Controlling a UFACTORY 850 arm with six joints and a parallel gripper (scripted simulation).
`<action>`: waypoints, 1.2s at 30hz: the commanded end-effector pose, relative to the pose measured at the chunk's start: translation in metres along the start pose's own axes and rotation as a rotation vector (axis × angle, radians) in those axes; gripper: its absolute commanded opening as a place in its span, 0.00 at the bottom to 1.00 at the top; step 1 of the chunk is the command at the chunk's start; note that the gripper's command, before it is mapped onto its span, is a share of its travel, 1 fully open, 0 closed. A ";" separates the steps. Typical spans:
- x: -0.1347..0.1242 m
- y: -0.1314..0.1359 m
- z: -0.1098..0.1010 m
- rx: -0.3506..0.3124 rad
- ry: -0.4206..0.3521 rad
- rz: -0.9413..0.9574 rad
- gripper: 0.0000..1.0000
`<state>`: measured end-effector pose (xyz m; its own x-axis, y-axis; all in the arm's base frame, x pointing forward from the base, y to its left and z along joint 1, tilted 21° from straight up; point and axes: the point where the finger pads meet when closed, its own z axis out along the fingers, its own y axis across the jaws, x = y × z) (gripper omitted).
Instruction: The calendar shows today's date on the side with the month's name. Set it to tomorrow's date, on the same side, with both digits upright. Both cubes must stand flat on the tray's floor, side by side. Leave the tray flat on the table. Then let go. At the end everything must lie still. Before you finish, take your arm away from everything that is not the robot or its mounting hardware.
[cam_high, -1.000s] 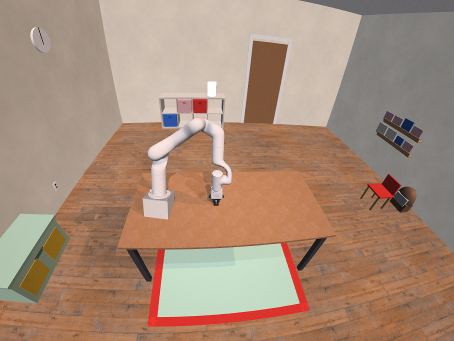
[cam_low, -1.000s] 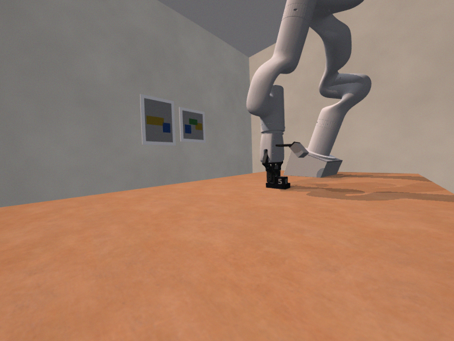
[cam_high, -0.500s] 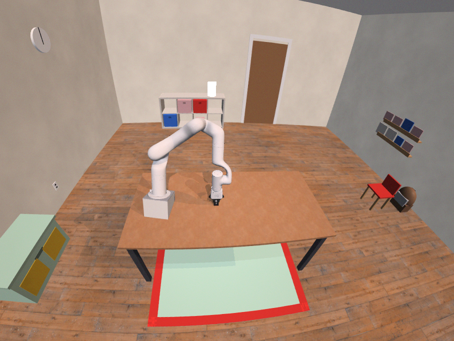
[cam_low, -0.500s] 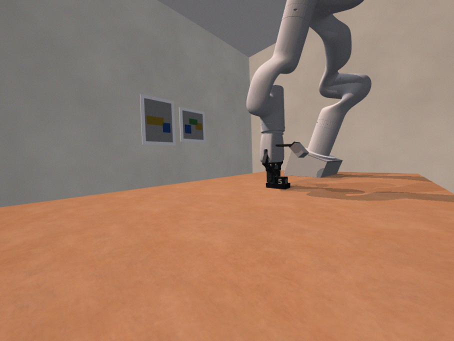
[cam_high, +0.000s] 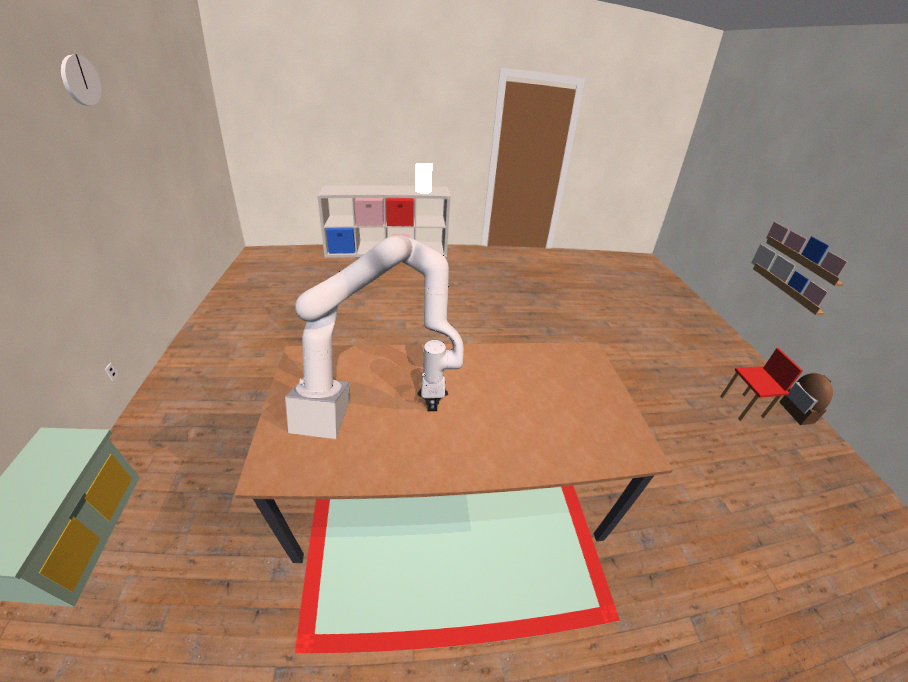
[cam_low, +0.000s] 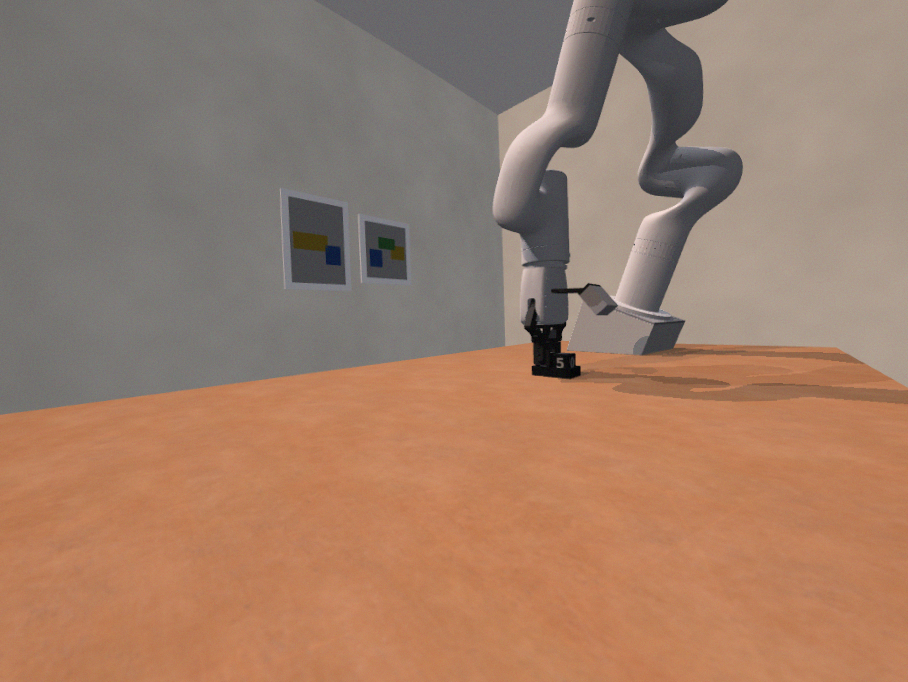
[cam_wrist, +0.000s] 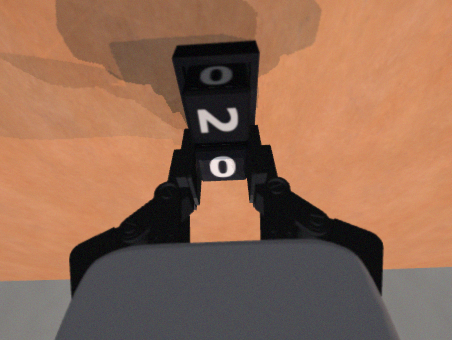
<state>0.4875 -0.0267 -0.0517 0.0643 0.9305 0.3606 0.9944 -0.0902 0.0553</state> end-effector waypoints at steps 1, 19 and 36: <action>0.000 0.001 -0.001 -0.002 0.000 0.000 0.27; 0.000 0.001 -0.001 -0.002 0.000 0.000 0.27; 0.000 0.001 -0.001 -0.002 0.000 0.000 0.39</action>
<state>0.4875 -0.0267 -0.0517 0.0643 0.9305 0.3605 0.9944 -0.0902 0.0554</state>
